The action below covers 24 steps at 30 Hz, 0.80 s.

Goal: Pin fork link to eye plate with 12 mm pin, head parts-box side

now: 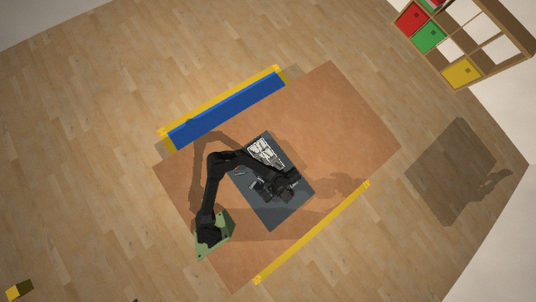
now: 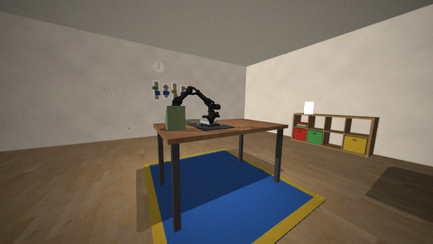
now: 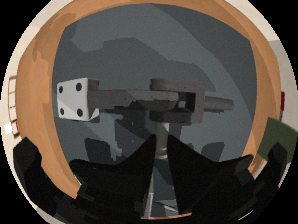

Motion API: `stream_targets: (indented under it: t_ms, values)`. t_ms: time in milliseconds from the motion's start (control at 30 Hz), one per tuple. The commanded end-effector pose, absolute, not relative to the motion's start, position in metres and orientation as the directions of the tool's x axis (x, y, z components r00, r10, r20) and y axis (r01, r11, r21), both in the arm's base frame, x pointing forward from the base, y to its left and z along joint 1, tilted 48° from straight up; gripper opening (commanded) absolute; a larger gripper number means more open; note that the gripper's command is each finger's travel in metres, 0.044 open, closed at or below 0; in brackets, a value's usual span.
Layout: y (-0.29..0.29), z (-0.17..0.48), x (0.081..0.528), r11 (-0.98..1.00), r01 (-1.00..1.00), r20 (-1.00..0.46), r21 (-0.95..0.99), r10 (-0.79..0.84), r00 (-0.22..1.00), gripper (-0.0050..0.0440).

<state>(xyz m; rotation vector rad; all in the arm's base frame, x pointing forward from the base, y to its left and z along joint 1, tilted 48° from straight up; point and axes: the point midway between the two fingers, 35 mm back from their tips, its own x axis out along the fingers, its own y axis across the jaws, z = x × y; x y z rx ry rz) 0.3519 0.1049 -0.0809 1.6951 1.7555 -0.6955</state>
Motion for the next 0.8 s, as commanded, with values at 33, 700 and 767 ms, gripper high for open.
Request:
stream_targets:
  t_ms: [33, 700, 767]
  values:
    - [0.1039, -0.0823, 0.3518, 0.048, 0.998, -0.737, 0.031, 0.676, -0.01, 0.002]
    - [0.1092, -0.076, 0.3496, 0.048, 0.998, -0.737, 0.031, 0.676, -0.01, 0.002]
    - [0.1092, -0.076, 0.3496, 0.048, 0.998, -0.737, 0.031, 0.676, -0.01, 0.002]
